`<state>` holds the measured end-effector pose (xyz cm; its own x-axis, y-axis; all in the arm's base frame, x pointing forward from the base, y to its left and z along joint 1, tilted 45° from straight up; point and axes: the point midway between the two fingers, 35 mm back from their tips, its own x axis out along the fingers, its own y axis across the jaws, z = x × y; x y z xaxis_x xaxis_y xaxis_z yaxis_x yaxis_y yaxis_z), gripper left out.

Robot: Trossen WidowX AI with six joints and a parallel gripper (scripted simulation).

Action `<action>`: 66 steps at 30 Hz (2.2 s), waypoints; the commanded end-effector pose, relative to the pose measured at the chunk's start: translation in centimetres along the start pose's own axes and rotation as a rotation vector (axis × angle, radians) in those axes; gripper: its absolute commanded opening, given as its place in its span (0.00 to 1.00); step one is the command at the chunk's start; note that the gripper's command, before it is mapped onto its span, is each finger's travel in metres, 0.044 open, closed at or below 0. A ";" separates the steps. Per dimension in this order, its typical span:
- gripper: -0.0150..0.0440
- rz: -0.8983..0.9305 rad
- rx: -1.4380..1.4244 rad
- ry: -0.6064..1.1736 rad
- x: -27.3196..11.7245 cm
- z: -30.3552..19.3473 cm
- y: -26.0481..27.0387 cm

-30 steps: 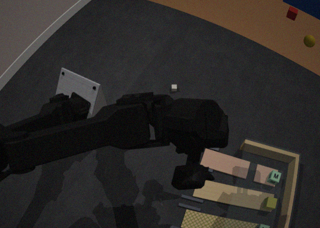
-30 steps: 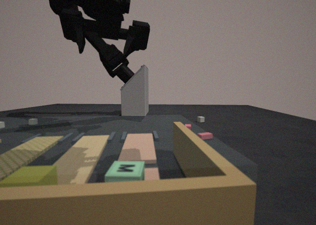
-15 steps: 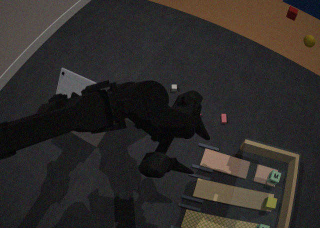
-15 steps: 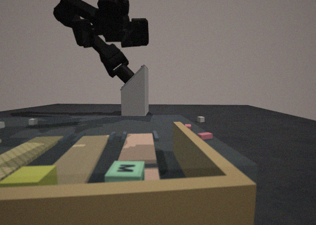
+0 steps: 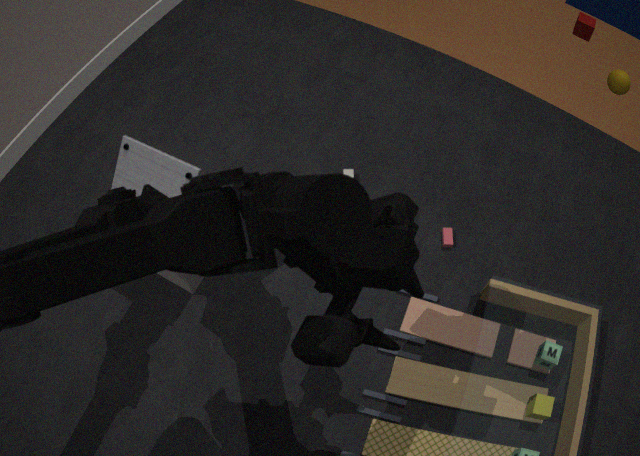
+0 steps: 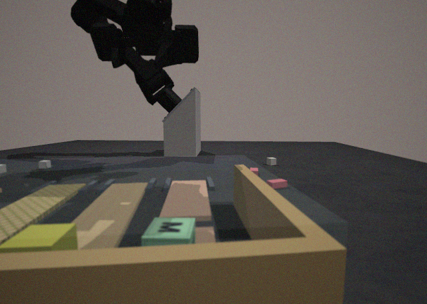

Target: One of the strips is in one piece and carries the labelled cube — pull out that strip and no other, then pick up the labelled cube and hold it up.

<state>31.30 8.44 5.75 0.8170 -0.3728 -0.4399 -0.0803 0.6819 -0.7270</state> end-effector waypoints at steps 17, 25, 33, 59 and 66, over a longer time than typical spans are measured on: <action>0.25 0.068 -0.119 0.800 11.5 -3.0 -9.1; 0.25 0.081 -0.121 0.864 12.0 -3.6 -10.2; 0.25 0.081 -0.121 0.864 12.6 -4.0 -10.2; 0.25 0.080 -0.121 0.864 15.5 -7.2 -10.2; 0.25 0.079 -0.122 0.864 16.2 -8.1 -10.3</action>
<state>40.88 -9.22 2.45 0.0984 -0.7085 -0.6988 -0.2100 0.6716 -0.7105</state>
